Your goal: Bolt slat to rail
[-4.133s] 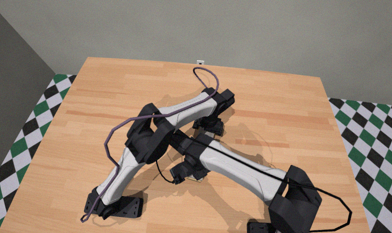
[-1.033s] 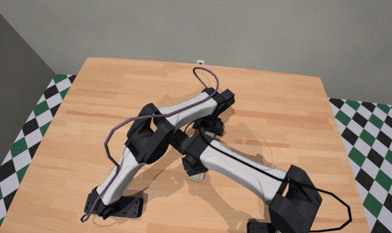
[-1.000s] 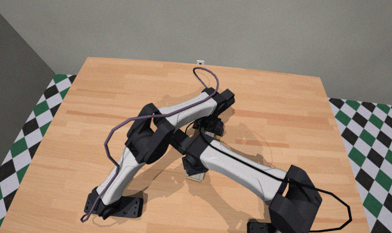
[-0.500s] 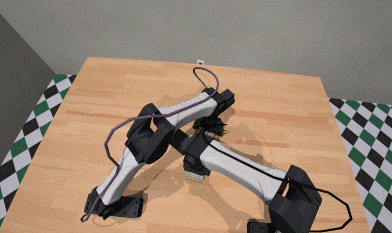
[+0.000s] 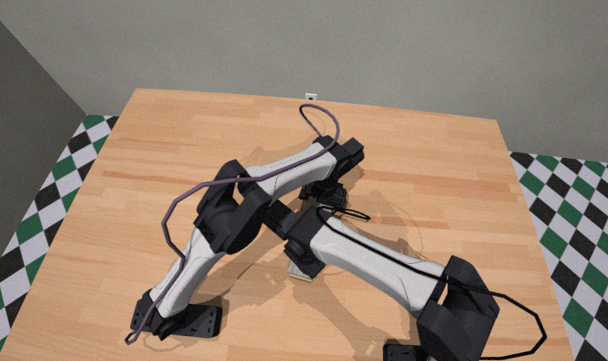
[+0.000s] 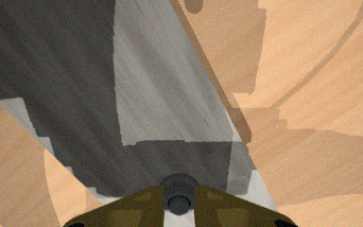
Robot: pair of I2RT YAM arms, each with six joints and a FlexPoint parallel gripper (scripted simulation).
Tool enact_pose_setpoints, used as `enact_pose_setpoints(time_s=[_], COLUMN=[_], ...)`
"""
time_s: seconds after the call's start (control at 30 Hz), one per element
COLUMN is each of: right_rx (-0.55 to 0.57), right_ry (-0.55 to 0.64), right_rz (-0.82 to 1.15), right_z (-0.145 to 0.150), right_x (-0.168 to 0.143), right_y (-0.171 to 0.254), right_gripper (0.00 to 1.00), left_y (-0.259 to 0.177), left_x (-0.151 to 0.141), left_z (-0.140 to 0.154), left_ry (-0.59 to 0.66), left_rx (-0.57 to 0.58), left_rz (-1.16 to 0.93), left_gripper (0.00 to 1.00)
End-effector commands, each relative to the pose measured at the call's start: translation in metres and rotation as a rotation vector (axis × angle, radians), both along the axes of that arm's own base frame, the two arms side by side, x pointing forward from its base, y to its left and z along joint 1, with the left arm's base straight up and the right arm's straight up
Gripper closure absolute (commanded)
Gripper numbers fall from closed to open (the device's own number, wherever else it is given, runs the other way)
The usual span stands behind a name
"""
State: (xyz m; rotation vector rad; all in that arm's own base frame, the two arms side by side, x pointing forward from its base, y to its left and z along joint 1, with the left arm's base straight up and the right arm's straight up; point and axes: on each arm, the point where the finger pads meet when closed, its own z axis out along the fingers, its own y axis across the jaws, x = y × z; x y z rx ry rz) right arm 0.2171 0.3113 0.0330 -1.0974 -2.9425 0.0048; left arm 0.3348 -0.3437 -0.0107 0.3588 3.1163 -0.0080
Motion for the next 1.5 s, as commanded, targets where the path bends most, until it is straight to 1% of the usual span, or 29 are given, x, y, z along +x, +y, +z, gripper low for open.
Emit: enact_pose_setpoints(time_s=[0.0, 0.1, 0.7, 0.73, 0.9, 0.97, 1.47], right_rx=[0.006, 0.006, -0.011, 0.009, 0.009, 0.013, 0.011], right_ry=[0.001, 0.001, 0.012, -0.006, -0.006, -0.010, -0.009], right_rz=[-0.196, -0.254, -0.201, -0.208, -0.208, -0.210, -0.209], right_z=[0.0009, 0.0008, -0.0031, 0.0034, 0.0034, 0.0045, 0.0040], right_x=[-0.0001, -0.0001, -0.0025, 0.0011, 0.0011, 0.0019, 0.0016], right_y=[-0.0005, -0.0005, -0.0025, 0.0015, 0.0015, 0.0024, 0.0021], right_gripper=[0.86, 0.86, 0.86, 0.86, 0.86, 0.64, 0.64], left_y=[-0.0016, -0.0016, -0.0016, -0.0016, -0.0016, -0.0016, -0.0016], left_x=[0.0033, 0.0033, 0.0033, 0.0033, 0.0033, 0.0033, 0.0033], left_z=[0.0069, 0.0069, 0.0069, 0.0069, 0.0069, 0.0069, 0.0069], left_ry=[-0.015, -0.015, -0.015, -0.015, -0.015, -0.015, -0.015], left_rx=[-0.012, -0.012, -0.012, -0.012, -0.012, -0.012, -0.012], left_rz=[-0.005, -0.005, -0.005, -0.005, -0.005, -0.005, -0.005], left_gripper=[0.33, 0.33, 0.33, 0.33, 0.33, 0.33, 0.33])
